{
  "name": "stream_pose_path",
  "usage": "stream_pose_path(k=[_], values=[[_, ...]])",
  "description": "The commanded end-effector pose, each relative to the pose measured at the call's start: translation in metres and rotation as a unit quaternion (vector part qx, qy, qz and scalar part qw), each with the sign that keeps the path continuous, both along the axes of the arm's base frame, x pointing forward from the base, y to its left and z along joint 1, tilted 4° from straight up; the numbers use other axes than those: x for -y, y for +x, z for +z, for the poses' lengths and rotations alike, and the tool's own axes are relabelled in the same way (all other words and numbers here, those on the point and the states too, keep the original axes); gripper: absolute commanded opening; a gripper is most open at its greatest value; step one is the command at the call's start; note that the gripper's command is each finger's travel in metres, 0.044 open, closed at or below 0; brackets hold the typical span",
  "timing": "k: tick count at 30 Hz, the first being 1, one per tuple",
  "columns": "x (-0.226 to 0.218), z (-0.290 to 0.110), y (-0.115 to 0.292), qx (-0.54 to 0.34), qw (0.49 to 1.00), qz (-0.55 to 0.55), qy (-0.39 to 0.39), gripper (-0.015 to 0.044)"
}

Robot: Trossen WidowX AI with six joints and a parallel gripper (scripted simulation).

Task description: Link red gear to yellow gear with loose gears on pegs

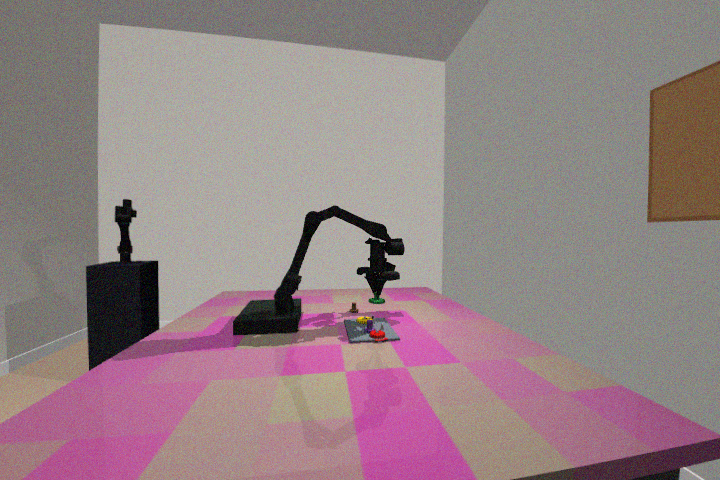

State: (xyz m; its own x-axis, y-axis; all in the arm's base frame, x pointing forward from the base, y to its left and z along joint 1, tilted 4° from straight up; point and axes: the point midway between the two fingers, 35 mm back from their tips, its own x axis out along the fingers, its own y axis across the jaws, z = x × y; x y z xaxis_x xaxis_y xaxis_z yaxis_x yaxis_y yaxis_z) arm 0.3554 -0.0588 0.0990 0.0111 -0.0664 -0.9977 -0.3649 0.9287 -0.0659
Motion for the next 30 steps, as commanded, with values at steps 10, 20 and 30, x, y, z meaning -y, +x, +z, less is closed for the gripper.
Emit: stream_pose_path(k=[10, 20, 30], values=[[0.022, -0.014, -0.017, -0.003, 1.000, 0.001, -0.003, 0.0000], [0.037, -0.025, -0.030, -0.004, 1.000, 0.001, -0.004, 0.0000], [0.043, -0.027, -0.036, -0.004, 1.000, 0.001, -0.005, 0.0000]])
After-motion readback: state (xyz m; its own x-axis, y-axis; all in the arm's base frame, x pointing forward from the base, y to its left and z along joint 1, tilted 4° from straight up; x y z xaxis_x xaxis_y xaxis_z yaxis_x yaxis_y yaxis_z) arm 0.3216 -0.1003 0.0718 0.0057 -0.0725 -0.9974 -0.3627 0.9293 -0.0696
